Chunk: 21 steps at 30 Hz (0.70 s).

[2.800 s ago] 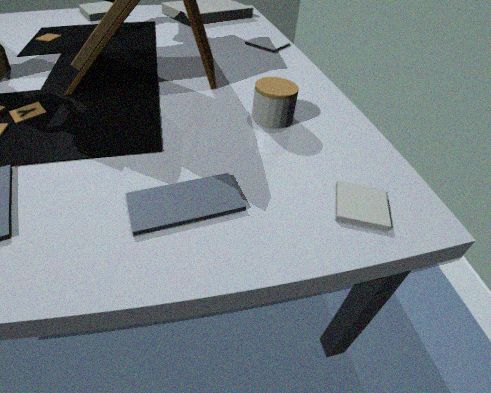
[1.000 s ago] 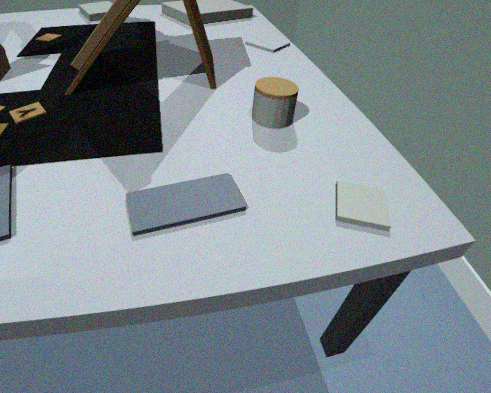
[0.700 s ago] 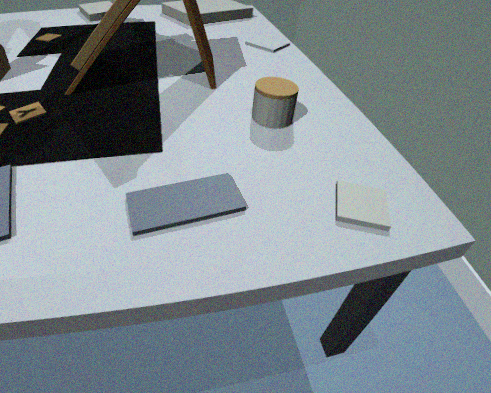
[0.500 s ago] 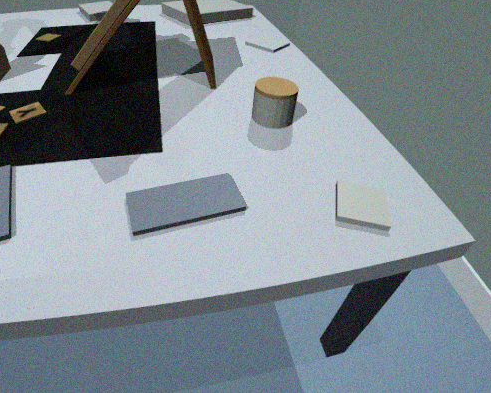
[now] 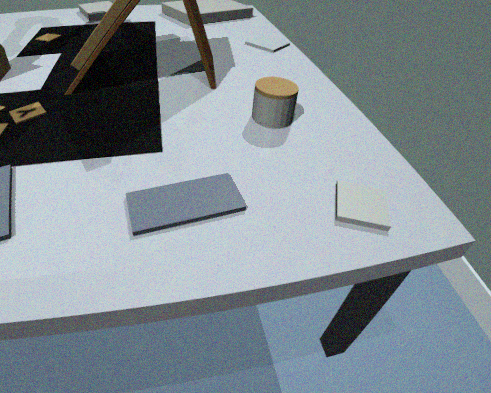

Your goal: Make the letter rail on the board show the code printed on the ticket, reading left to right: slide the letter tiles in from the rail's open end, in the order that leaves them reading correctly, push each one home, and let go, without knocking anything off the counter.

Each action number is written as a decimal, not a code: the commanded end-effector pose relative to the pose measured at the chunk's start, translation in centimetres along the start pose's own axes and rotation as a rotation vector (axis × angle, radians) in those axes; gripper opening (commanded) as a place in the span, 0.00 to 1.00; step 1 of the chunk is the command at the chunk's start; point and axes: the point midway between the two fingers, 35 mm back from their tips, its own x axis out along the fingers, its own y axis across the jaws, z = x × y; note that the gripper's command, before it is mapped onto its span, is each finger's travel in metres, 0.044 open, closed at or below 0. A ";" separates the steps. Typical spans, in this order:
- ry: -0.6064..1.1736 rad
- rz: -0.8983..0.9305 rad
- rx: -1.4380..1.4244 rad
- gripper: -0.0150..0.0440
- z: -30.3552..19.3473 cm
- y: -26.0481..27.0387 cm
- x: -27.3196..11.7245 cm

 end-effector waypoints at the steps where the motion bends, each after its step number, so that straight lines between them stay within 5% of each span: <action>1: 0.000 0.000 0.000 0.44 0.0 0.0 0.0; 6: 0.000 0.000 0.000 0.25 0.0 0.0 0.0; 14: 0.021 -0.005 0.001 0.25 0.2 -0.1 0.2; 21: 0.255 -0.041 0.002 0.25 1.6 0.2 1.6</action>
